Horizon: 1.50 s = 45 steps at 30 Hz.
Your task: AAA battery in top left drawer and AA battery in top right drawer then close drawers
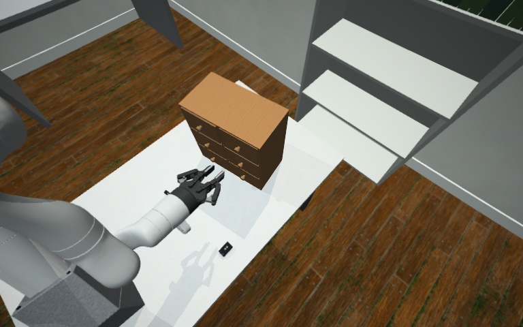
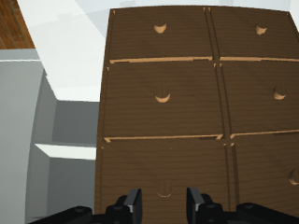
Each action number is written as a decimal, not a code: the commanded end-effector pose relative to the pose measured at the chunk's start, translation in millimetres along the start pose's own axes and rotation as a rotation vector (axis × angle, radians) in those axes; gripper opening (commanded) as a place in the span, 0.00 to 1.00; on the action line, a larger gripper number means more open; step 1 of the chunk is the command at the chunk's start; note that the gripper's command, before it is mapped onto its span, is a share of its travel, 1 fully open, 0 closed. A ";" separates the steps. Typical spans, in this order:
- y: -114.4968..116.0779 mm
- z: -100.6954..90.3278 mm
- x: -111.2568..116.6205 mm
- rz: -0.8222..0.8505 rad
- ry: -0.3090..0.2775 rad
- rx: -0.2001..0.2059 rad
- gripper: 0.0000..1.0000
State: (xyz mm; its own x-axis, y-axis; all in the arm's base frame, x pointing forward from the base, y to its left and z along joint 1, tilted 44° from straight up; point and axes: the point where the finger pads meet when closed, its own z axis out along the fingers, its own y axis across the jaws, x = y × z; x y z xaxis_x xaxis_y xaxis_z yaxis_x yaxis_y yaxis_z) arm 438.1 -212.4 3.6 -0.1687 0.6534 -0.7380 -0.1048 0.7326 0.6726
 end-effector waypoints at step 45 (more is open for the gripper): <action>0.3 65.1 -3.9 -0.002 0.000 -0.001 0.33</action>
State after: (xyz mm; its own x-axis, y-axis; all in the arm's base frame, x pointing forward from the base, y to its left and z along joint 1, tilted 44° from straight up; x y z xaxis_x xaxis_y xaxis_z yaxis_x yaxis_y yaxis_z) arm 502.5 -201.3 2.4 -0.1700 0.6528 -0.7382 -0.1063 0.7326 0.6723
